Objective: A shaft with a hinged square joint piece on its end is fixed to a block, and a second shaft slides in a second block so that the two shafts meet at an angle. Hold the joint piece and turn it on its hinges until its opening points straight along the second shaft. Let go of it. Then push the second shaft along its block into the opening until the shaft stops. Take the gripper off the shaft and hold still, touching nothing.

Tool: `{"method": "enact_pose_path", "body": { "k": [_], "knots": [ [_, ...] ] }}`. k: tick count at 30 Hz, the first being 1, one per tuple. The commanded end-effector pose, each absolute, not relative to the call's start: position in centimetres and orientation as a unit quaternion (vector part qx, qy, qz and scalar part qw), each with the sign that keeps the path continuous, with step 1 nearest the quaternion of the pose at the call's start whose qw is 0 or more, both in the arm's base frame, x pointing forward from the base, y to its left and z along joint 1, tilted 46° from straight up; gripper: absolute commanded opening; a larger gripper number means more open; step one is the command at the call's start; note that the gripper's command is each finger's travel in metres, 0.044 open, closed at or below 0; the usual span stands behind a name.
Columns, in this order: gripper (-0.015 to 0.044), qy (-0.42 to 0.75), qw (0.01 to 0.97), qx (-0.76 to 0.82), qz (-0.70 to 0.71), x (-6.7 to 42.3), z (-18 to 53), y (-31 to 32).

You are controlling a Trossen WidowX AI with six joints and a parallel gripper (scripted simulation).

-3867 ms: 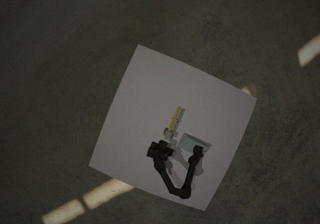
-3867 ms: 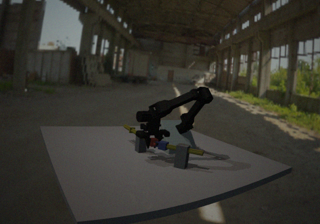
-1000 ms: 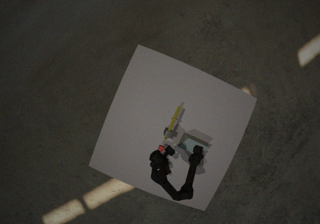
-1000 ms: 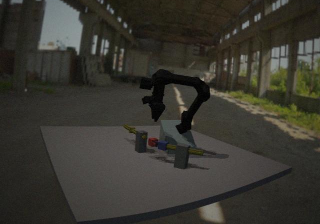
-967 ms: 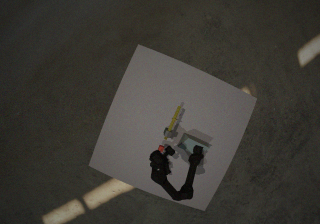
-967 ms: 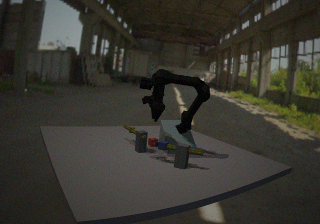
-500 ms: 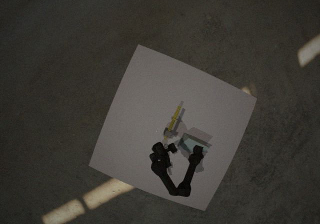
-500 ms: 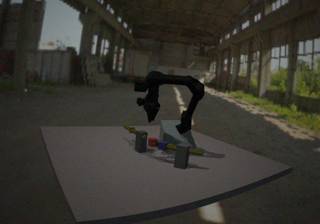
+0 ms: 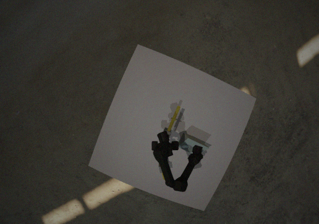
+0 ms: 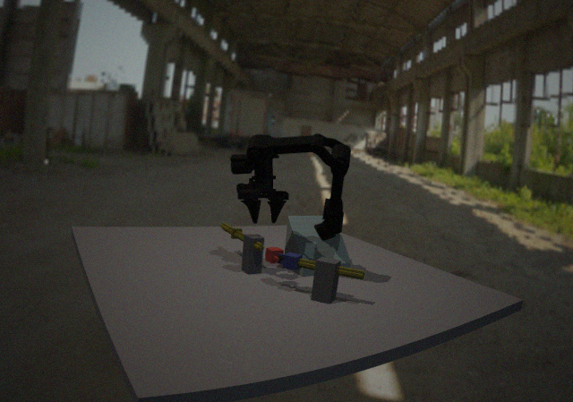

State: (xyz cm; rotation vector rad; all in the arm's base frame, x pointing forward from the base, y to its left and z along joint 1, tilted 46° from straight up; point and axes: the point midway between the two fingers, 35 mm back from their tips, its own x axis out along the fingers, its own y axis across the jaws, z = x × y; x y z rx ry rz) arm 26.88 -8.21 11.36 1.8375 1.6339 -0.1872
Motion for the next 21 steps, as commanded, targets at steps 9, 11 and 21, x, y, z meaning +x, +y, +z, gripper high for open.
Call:
{"method": "enact_pose_path", "body": {
  "k": [9,11,21],
  "knots": [
    [0.0440,0.607,0.156,0.765,-0.145,26.5,8.1,-8.6],
    [0.0440,0.607,0.154,0.766,-0.146,26.5,8.0,-8.6],
    [0.0440,0.607,0.164,0.765,-0.141,26.5,7.8,-8.8]
  ]
}}
